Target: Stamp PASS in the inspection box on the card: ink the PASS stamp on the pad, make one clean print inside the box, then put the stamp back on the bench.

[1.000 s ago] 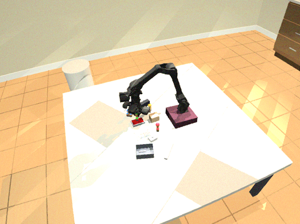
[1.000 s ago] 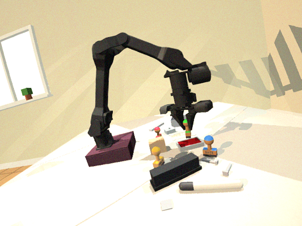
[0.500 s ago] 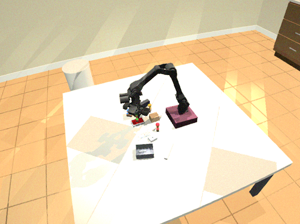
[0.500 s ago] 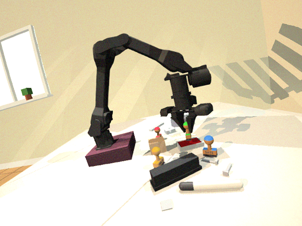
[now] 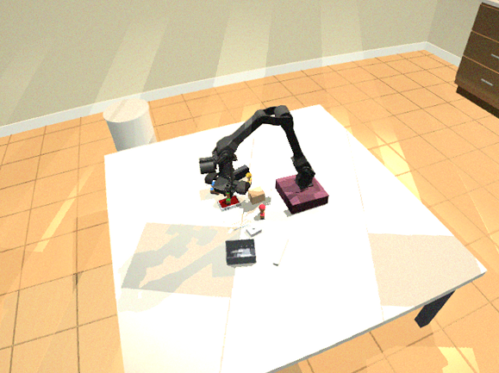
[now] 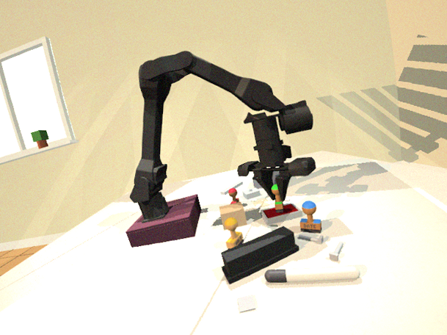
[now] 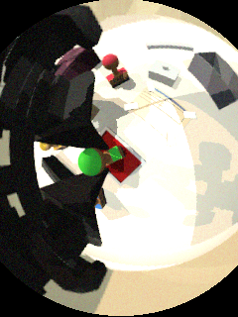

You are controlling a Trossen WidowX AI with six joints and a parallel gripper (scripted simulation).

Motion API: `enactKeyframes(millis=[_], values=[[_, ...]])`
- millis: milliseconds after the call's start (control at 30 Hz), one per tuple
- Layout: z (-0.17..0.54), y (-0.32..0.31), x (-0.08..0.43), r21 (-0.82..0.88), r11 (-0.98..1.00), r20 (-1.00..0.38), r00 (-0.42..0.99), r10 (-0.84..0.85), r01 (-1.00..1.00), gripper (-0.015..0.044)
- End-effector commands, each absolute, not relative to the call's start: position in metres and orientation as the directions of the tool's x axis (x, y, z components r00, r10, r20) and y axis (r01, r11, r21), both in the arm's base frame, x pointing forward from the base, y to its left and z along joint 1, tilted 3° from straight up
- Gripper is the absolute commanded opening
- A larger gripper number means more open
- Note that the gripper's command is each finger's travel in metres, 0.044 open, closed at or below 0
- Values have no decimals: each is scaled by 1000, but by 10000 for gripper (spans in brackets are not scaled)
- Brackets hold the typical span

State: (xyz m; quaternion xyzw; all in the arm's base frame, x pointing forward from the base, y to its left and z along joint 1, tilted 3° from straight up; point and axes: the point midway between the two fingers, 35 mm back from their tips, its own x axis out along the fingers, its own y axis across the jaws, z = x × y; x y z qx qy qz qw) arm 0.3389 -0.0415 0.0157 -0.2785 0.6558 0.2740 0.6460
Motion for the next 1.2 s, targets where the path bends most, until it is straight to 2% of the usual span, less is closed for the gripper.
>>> enactKeyframes(millis=[0,1167], values=[[13,-42,338,-1,694,-1000,-12,-15,-720,0],[8,-42,338,-2,695,-1000,-12,-14,-719,0]])
